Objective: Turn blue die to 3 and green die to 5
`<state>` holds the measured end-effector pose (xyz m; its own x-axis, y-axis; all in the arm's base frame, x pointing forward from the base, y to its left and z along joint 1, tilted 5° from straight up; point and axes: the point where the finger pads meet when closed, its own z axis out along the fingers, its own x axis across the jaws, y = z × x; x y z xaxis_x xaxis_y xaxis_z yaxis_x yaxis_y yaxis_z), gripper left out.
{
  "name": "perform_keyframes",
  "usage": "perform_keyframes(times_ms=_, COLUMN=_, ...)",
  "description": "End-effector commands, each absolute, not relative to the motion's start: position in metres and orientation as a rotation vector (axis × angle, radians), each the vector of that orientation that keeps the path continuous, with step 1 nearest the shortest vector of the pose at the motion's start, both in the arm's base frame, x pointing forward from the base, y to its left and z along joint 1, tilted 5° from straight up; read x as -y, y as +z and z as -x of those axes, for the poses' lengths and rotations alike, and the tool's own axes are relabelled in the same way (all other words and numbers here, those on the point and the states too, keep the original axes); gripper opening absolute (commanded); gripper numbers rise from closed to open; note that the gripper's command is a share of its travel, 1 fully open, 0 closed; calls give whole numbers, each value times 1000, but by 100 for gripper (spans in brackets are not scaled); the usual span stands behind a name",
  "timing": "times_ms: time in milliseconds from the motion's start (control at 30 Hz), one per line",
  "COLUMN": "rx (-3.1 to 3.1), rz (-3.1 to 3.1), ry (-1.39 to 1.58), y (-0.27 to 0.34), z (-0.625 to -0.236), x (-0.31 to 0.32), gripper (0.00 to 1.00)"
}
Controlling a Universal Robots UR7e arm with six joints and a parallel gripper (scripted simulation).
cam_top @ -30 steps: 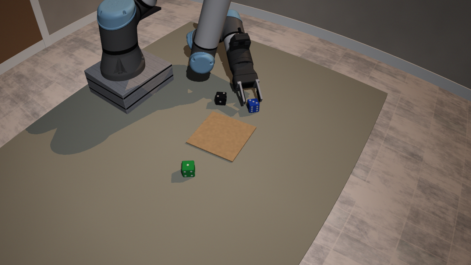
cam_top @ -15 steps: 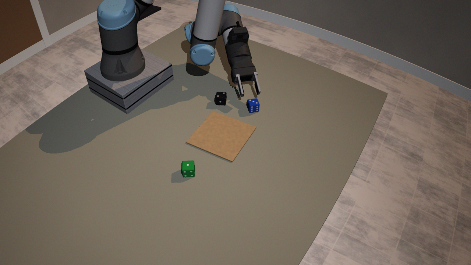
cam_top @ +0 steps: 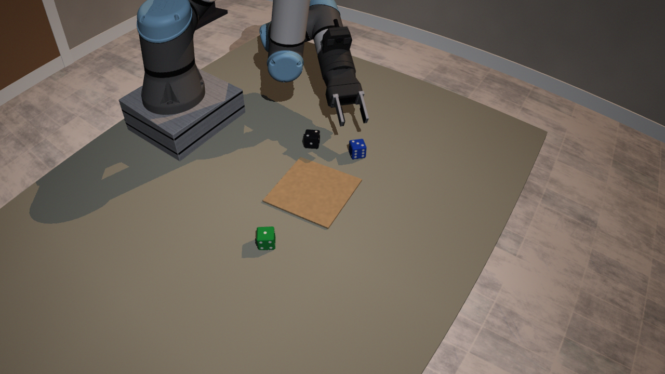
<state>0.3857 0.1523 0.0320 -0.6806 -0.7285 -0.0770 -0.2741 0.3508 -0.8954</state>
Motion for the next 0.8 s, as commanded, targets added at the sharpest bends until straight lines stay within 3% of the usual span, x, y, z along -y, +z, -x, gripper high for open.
perform_keyframes(times_ms=0, rx=-2149, rz=870, ry=-1290, y=48, z=-385, x=-152, gripper=87)
perform_keyframes(times_ms=767, rx=-2174, rz=883, ry=-1262, y=66, z=-385, x=-150, gripper=87)
